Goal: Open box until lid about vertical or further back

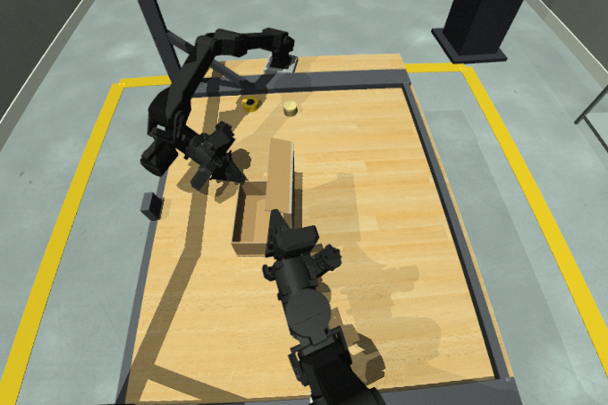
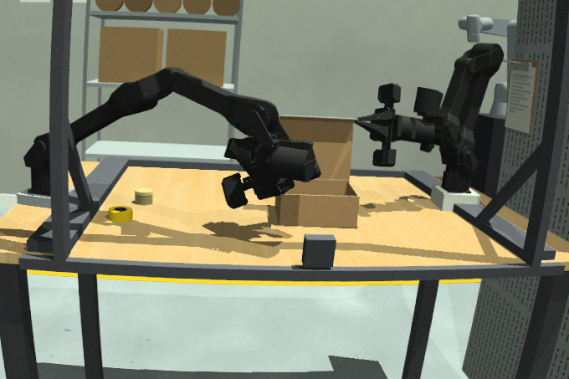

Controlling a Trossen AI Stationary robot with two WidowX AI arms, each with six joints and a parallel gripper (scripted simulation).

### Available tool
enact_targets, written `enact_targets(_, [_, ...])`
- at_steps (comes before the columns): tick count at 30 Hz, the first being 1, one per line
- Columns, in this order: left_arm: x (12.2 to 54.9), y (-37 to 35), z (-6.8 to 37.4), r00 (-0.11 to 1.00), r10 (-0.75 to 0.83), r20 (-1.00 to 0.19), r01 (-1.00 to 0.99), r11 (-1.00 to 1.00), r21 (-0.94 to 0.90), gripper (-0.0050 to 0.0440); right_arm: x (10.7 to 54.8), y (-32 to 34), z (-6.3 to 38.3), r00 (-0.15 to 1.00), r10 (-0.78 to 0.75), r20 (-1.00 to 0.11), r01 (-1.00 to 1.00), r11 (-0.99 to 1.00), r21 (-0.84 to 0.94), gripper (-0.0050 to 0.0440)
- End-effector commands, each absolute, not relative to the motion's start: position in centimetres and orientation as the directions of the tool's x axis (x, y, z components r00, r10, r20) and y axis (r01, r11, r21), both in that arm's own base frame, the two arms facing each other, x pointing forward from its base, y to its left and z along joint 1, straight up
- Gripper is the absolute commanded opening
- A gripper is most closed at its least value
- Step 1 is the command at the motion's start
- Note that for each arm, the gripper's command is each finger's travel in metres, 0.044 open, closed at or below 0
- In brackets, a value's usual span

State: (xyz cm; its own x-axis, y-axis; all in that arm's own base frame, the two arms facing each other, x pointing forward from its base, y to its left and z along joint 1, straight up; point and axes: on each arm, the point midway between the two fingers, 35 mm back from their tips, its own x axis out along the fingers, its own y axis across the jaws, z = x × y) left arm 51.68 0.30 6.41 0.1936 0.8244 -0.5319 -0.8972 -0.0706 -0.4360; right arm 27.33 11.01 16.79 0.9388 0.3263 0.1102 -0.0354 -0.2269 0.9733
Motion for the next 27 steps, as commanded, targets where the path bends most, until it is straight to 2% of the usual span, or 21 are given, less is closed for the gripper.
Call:
enact_targets(1, [51.9, 0.3, 7.4, 0.205, 0.817, -0.539, -0.887, -0.078, -0.455, 0.0016, 27.3, 10.7, 17.5, 0.936, 0.328, 0.132, -0.054, -0.239, 0.970, 0.0009])
enact_targets(27, [51.9, 0.3, 7.4, 0.205, 0.817, -0.539, -0.887, -0.078, -0.455, 0.0016, 27.5, 9.7, 17.4, 0.936, 0.327, 0.127, -0.050, -0.234, 0.971, 0.0009])
